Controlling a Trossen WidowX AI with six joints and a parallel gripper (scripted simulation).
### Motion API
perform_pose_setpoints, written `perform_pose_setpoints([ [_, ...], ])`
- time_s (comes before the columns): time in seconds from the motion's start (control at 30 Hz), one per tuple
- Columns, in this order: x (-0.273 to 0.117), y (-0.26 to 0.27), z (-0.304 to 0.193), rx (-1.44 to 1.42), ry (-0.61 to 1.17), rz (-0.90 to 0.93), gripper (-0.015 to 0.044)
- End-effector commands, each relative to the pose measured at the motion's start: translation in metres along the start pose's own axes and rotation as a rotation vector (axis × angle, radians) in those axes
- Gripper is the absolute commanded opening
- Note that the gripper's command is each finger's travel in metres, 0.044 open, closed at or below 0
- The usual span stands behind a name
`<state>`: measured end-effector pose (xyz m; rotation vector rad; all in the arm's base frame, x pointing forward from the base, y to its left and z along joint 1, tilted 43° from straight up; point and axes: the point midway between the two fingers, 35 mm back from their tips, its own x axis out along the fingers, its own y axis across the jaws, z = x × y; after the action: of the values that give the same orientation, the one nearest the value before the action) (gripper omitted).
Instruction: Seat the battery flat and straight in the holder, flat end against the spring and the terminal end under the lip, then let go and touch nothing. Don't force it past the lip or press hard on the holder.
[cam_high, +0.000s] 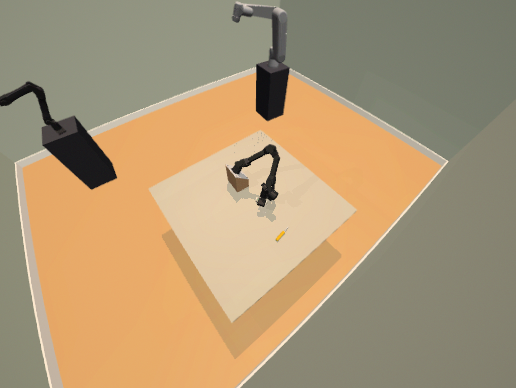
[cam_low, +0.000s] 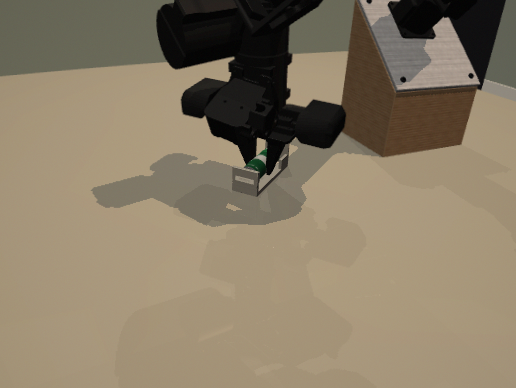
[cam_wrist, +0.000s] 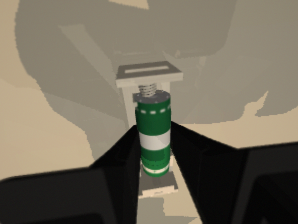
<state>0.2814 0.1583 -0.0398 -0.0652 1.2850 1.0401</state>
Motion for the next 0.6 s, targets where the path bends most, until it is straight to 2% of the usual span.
perform_pose_setpoints([
  [0.0, -0.001, 0.002, 0.006, -0.014, -0.025, 0.003, 0.008],
  [0.57, 0.001, 0.002, -0.005, -0.013, -0.032, -0.001, 0.008],
])
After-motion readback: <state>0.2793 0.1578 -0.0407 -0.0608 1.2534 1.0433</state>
